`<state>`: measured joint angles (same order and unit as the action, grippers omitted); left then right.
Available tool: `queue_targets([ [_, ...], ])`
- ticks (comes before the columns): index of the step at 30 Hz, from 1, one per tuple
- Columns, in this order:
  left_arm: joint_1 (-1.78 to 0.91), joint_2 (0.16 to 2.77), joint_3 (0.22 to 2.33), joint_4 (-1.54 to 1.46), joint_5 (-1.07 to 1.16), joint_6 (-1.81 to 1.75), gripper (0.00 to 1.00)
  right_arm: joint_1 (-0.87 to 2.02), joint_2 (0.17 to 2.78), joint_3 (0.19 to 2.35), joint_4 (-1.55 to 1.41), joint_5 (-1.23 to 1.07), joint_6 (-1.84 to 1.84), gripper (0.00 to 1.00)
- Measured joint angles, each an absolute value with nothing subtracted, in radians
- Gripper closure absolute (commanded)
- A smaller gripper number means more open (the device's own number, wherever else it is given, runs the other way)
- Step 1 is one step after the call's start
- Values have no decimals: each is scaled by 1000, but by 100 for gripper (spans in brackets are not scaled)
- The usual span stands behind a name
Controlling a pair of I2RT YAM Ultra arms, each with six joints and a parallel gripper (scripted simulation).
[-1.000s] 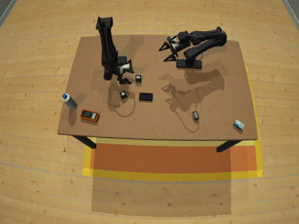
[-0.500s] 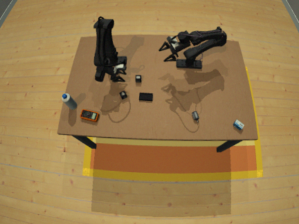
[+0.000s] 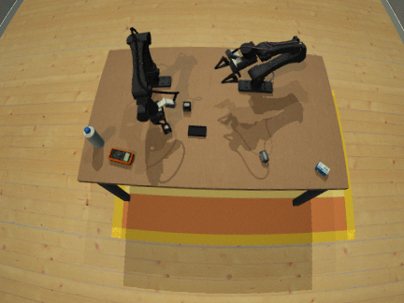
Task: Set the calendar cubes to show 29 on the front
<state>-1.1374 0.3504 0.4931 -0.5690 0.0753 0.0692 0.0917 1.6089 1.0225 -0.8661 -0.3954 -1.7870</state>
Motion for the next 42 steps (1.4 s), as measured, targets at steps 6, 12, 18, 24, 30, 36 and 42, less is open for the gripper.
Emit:
queue_targets([
  [6, -1137, 350, 493, -569, 75, 69, 0, 176, 1682, 1137, -927, -220, -1787, 36],
  [12, -1137, 350, 493, -569, 75, 69, 0, 286, 1778, 1245, -974, -75, -1786, 36],
  [18, -1137, 350, 493, -569, 75, 69, 0, 316, 1829, 1267, -1003, -21, -1780, 36],
  [24, -1137, 350, 493, -569, 75, 69, 0, 315, 1829, 1267, -1008, -10, -1778, 36],
  [30, -1137, 350, 493, -569, 75, 69, 0, 315, 1837, 1267, -1003, -8, -1778, 36],
  [36, -1137, 350, 493, -569, 75, 69, 0, 315, 1851, 1251, -982, -7, -1778, 36],
  [42, -1137, 350, 493, -569, 75, 69, 0, 315, 1859, 1233, -956, -7, -1778, 36],
])
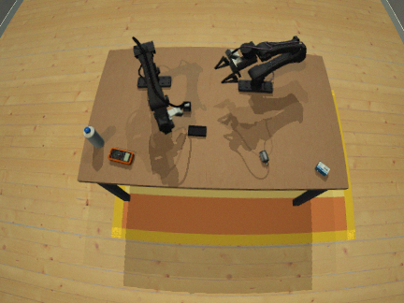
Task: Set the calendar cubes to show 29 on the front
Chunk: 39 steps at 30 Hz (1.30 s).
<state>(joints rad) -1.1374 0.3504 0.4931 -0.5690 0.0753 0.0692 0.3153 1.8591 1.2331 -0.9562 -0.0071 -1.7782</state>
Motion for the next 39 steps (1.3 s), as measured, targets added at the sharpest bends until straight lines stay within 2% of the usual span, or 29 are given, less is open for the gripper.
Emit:
queue_targets([
  [10, -1137, 350, 493, -569, 75, 69, 0, 315, 1884, 1202, -908, -7, -1778, 36],
  [11, -1137, 350, 493, -569, 75, 69, 0, 315, 1884, 1201, -906, -7, -1778, 44],
  [13, -1137, 350, 493, -569, 75, 69, 0, 315, 1883, 1202, -902, -7, -1778, 44],
  [14, -1137, 350, 493, -569, 75, 69, 0, 315, 1884, 1202, -899, -7, -1778, 48],
  [19, -1137, 350, 493, -569, 75, 69, 0, 315, 1884, 1202, -895, -7, -1778, 53],
  [20, -1137, 350, 493, -569, 75, 69, 0, 315, 1884, 1202, -895, -7, -1778, 57],
  [26, -1137, 350, 493, -569, 75, 69, 0, 315, 1884, 1202, -893, -7, -1778, 60],
  [30, -1137, 350, 493, -569, 75, 69, 0, 315, 1884, 1202, -893, -7, -1778, 65],
  [33, -1137, 350, 493, -569, 75, 69, 0, 315, 1884, 1202, -892, -7, -1778, 99],
  [34, -1137, 350, 493, -569, 75, 69, 0, 315, 1884, 1202, -892, -7, -1778, 100],
  [37, -1137, 350, 493, -569, 75, 69, 0, 315, 1884, 1202, -892, -7, -1778, 66],
  [39, -1137, 350, 493, -569, 75, 69, 0, 315, 1884, 1202, -892, -7, -1778, 65],
])
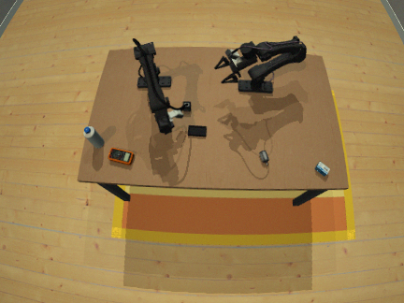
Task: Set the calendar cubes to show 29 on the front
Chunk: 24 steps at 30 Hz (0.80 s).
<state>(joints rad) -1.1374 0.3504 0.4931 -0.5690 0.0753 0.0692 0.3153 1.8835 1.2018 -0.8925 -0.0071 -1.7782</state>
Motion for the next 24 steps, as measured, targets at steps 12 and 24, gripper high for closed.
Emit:
queue_targets([
  [12, -1137, 350, 493, -569, 75, 69, 0, 315, 1819, 1316, -1046, -7, -1778, 65],
  [24, -1163, 381, 494, -654, -30, -99, 0, 416, 1857, 1388, -1115, -1, -1652, 65],
])
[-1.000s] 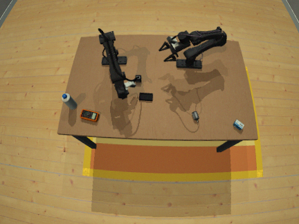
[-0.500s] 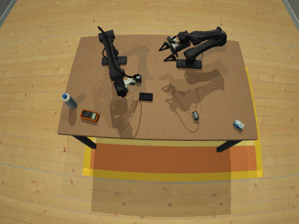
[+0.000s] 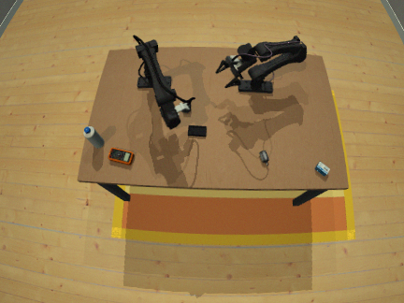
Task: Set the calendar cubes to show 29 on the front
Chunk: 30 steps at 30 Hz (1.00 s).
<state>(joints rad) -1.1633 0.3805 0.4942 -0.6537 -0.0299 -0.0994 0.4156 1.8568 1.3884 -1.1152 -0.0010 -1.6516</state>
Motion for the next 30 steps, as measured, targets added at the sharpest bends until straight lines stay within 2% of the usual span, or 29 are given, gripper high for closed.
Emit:
queue_targets([
  [16, -1265, 538, 612, -923, -474, -575, 0, 648, 2078, 1668, -1172, -1, -1440, 65],
  [30, -1787, 783, 729, -1104, -884, -1023, 0, 730, 2191, 1835, -1206, -1, -1332, 65],
])
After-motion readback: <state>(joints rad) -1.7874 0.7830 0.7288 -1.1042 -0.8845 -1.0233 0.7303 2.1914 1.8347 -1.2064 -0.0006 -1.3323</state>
